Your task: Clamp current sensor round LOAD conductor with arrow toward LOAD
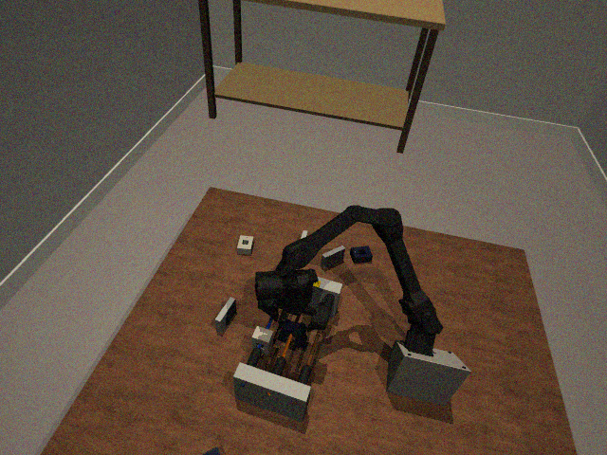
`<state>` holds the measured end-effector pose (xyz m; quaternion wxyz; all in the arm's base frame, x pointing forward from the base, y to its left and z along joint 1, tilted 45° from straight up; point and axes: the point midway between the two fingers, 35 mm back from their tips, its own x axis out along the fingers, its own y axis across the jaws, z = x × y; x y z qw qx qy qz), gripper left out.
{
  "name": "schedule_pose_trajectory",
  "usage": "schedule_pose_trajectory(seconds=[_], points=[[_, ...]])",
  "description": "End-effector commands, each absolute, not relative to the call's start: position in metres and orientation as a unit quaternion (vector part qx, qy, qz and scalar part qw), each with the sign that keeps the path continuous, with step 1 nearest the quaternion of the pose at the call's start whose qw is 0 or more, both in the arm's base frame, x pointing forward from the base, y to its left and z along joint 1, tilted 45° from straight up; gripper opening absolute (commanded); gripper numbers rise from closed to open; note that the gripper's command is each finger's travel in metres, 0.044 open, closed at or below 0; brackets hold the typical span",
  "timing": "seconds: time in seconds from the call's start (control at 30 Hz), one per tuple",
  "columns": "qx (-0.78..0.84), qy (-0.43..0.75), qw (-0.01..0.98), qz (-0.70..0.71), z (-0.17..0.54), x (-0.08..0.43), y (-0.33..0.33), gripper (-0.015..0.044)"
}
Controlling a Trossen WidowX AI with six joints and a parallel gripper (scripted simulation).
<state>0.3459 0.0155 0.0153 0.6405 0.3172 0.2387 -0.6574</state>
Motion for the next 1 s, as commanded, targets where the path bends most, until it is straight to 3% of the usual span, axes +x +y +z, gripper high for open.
schedule_pose_trajectory(seconds=[0.0,0.83,0.97], points=[[0.308,0.242,0.637,-0.665,-0.009,0.344,-0.008,0.0440],[0.307,0.241,0.637,-0.665,-0.032,0.344,-0.030,0.0440],[0.310,0.241,0.635,-0.665,-0.029,0.345,-0.027,0.0413]])
